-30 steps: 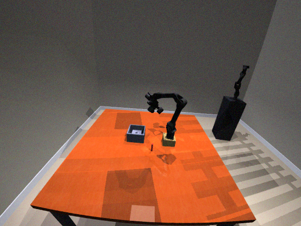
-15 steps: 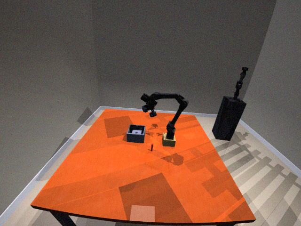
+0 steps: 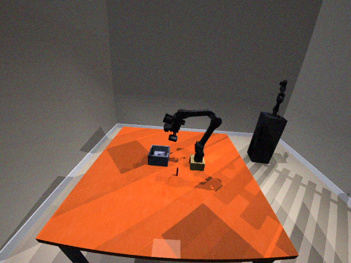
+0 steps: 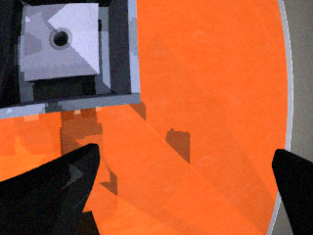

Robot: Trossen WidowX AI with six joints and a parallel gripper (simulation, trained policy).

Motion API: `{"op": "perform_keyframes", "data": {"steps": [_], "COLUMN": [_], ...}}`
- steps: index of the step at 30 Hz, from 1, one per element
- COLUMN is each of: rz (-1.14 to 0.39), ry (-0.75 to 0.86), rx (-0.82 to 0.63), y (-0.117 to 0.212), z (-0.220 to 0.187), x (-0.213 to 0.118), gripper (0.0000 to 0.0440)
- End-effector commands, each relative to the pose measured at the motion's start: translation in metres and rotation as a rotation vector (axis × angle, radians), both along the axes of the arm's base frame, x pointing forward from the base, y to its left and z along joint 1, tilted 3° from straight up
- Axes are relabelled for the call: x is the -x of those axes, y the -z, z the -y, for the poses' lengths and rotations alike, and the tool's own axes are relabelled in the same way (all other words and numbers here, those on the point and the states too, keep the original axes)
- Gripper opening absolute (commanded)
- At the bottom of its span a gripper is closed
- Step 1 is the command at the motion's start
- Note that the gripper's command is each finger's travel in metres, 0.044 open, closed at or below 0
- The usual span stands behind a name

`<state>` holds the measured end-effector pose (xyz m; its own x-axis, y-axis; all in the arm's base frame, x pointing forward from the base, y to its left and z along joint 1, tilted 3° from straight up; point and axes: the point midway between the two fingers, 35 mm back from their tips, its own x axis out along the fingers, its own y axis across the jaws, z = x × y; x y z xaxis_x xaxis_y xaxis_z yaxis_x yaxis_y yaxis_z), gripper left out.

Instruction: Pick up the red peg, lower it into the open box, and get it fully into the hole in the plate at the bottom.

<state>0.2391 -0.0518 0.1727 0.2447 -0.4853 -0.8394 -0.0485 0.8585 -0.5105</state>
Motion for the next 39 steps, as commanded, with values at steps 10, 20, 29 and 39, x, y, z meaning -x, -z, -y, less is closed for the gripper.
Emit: {"op": "perform_keyframes", "data": {"steps": [10,20,29,39], "rz": [0.088,0.058,0.049,0.072], "ry": [0.34,0.599,0.787,0.896], "rx": [-0.25,-0.337,-0.375,-0.465], "y": [0.031,0.065,0.101,0.146], "z": [-0.074,-0.114,-0.139,-0.162], "x": [0.04,0.077,0.091,0.088], "gripper": [0.044,0.044,0.044,0.044]}}
